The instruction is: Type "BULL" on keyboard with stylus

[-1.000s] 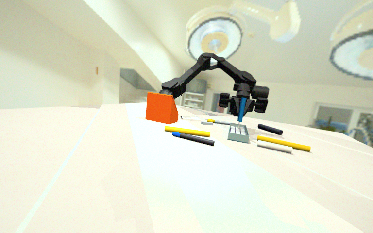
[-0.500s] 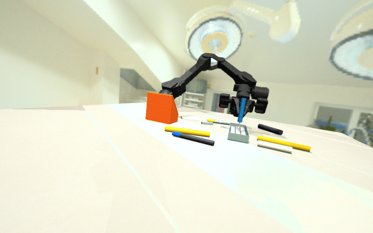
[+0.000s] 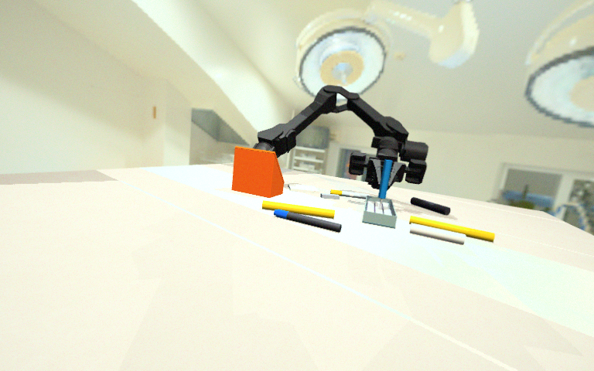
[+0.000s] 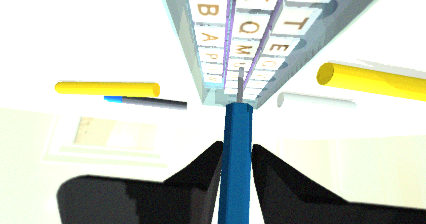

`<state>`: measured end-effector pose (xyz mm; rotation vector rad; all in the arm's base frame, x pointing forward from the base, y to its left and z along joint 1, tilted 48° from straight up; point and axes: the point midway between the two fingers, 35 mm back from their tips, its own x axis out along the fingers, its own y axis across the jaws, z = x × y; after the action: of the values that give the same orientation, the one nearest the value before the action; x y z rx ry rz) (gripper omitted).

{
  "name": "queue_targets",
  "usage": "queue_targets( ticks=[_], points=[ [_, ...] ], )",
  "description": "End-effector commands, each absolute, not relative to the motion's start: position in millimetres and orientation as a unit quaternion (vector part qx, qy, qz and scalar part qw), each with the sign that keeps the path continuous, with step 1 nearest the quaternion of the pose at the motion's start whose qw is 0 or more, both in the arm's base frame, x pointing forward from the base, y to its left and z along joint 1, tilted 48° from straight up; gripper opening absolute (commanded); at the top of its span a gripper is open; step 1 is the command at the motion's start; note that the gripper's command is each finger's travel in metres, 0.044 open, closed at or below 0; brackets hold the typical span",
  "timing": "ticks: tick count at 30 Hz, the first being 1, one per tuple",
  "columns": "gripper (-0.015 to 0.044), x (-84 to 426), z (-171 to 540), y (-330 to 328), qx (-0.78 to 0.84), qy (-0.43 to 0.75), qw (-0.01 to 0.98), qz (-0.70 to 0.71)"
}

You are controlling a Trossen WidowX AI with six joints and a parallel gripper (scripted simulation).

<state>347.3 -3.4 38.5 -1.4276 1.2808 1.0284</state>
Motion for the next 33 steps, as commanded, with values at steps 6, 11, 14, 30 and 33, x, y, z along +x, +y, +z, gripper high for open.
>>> queue_targets(
  ticks=[6, 11, 14, 30, 33],
  points=[
    [0.0081, 348, 36, -1, -0.581, 0.522, 0.465, 0.417],
    [0.0081, 348, 35, 0, -0.581, 0.522, 0.465, 0.417],
    [0.0081, 348, 35, 0, -0.581, 0.522, 0.465, 0.417],
    [0.0081, 346, 60, -28, -0.581, 0.522, 0.464, 0.417],
    [0.0078, 346, 58, -27, -0.581, 0.524, 0.465, 0.414]
  ],
)
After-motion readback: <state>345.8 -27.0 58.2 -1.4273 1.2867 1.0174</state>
